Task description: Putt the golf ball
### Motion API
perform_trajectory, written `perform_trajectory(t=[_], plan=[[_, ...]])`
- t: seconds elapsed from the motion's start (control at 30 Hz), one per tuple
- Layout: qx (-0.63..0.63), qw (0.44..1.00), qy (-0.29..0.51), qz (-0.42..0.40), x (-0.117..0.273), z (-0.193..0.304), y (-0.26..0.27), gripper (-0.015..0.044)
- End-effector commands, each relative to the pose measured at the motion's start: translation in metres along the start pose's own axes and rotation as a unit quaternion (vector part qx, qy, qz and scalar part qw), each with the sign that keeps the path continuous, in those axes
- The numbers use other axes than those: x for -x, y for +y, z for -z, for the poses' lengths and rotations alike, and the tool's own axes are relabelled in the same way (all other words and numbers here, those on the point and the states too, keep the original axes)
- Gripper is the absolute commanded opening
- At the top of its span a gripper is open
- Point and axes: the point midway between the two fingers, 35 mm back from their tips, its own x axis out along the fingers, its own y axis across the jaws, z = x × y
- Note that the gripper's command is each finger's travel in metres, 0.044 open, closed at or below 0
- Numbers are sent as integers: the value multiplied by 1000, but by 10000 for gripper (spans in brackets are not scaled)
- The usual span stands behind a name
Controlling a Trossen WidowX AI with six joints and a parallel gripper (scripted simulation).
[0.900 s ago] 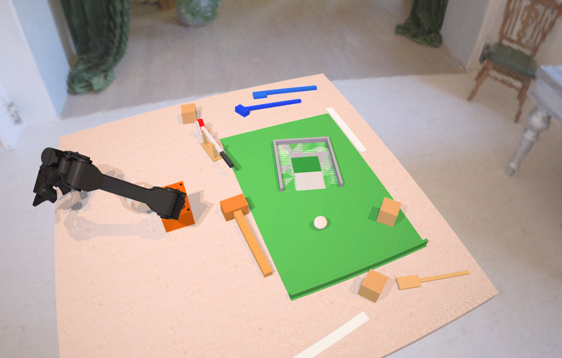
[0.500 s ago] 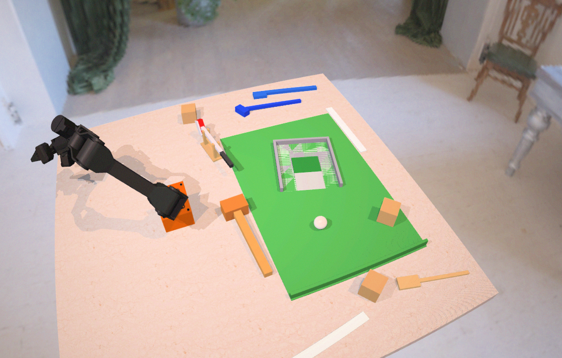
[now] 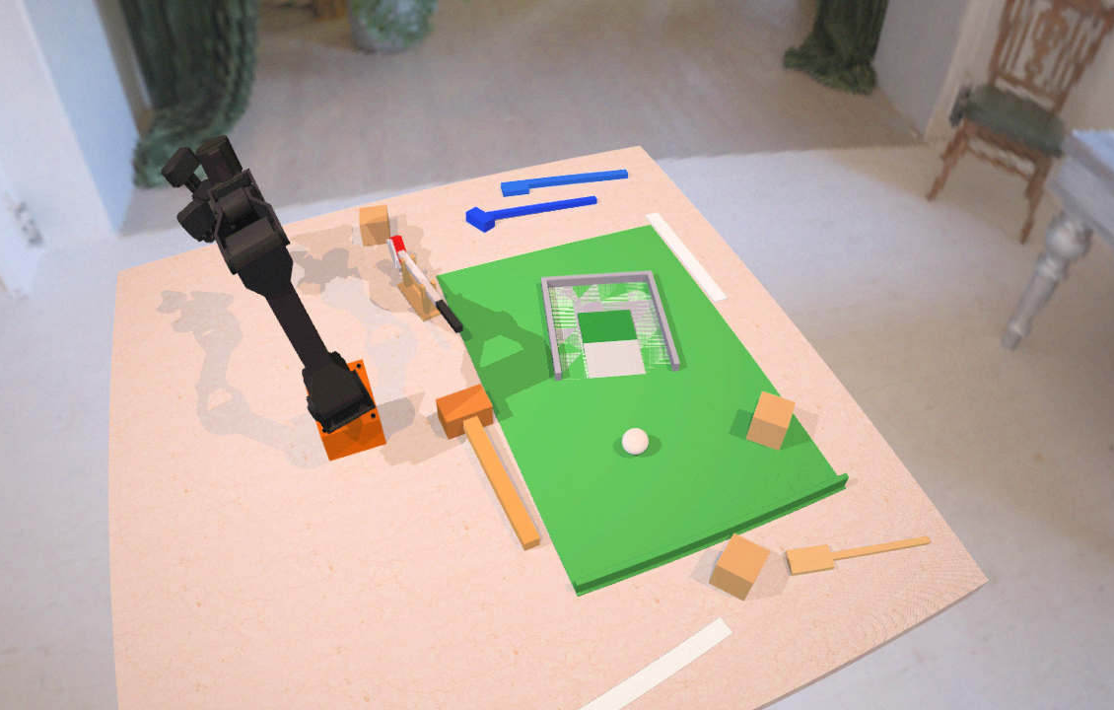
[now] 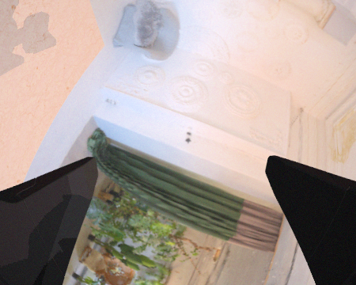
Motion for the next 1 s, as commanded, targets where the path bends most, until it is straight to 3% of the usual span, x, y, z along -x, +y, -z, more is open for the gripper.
perform_trajectory(t=[0.0, 0.2, 0.43, 0.63, 0.87, 0.97], plan=[[-127, 988, 75, -45, 34, 53, 30, 440], [-317, 924, 185, -106, 101, 117, 88, 440], [-515, 787, 294, -170, 192, 149, 168, 440], [-653, 623, 367, -224, 276, 140, 238, 440], [-757, 410, 420, -285, 367, 93, 304, 440], [-771, 367, 427, -298, 384, 80, 314, 440]])
